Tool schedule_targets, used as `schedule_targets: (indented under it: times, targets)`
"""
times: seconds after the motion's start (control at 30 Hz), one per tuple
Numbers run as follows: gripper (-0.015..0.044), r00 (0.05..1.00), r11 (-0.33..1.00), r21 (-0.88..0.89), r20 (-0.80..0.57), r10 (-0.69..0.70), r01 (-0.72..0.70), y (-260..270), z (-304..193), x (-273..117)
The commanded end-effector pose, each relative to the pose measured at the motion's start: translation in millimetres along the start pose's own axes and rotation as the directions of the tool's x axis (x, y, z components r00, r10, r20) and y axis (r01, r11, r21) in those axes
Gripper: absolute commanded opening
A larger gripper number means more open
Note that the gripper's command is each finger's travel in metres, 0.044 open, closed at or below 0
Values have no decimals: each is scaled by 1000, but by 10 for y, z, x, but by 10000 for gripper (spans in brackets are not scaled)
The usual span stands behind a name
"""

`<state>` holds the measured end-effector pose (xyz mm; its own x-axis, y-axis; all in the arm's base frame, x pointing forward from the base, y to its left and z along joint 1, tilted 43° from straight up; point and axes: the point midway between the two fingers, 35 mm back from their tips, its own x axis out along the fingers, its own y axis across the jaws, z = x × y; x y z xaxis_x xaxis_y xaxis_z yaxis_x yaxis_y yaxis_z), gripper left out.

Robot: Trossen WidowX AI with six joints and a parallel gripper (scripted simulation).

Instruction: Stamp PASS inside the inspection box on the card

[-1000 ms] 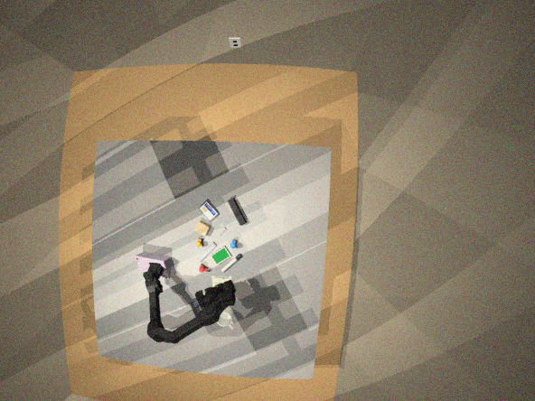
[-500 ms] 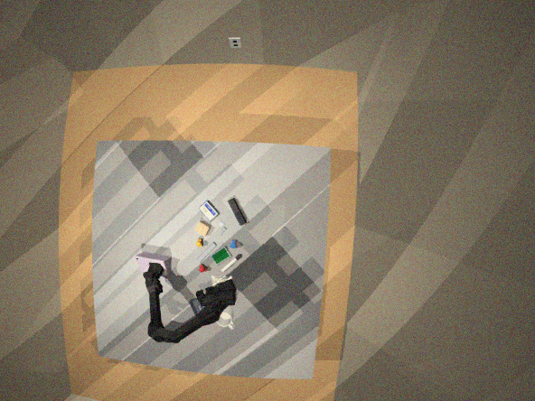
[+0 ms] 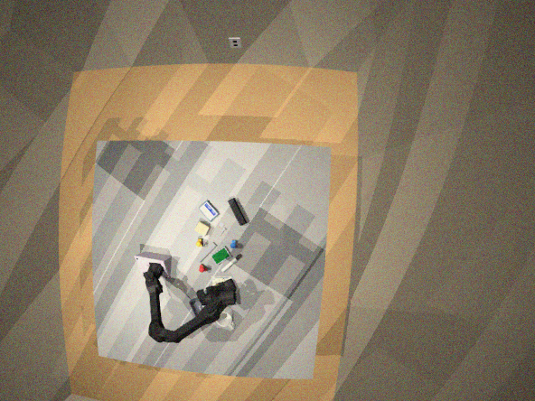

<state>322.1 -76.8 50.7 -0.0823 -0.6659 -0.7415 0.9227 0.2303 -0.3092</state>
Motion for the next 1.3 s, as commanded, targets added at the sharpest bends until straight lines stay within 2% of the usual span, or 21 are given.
schedule_targets:
  times: [0.0,1.27]
  targets:
    - [0,1000,1000,-6,4,-4,4,-11,-3,33]
    - [0,1000,1000,-9,3,-7,7,-24,0,284]
